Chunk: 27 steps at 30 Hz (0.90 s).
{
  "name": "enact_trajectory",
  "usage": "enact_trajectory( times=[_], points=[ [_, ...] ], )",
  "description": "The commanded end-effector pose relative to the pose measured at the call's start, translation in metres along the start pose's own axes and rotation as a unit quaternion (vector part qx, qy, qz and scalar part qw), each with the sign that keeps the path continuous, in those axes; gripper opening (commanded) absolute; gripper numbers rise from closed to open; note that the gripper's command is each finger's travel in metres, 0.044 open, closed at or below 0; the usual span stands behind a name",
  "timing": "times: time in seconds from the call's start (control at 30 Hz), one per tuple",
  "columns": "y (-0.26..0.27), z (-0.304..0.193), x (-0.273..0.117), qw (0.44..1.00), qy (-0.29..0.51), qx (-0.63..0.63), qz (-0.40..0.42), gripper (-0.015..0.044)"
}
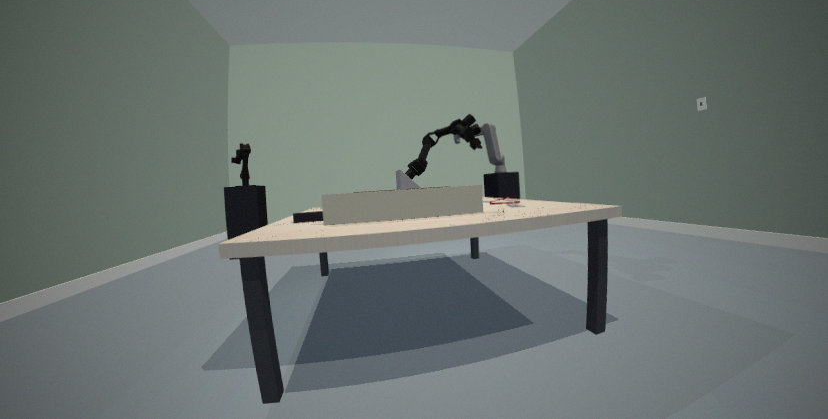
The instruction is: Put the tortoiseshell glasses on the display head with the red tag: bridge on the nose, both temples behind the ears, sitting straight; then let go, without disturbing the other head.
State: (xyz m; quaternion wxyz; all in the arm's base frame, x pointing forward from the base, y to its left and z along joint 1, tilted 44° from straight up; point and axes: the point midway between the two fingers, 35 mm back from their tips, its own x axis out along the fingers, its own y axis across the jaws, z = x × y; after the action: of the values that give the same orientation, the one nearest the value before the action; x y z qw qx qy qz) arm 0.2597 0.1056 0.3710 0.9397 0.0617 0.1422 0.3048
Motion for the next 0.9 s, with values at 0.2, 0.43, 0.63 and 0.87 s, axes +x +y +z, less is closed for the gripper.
enact_trajectory(
  times=[0.2,0.43,0.63,0.87],
  points=[
    [-0.062,-0.093,0.055,0.964,0.15,-0.217,0.032,0.02],
    [-0.084,-0.14,0.07,0.921,0.198,-0.323,0.087,0.02],
    [-0.098,-0.18,0.077,0.877,0.222,-0.4,0.144,0.02],
    [-0.11,-0.226,0.079,0.819,0.228,-0.478,0.218,0.02]
  ],
)
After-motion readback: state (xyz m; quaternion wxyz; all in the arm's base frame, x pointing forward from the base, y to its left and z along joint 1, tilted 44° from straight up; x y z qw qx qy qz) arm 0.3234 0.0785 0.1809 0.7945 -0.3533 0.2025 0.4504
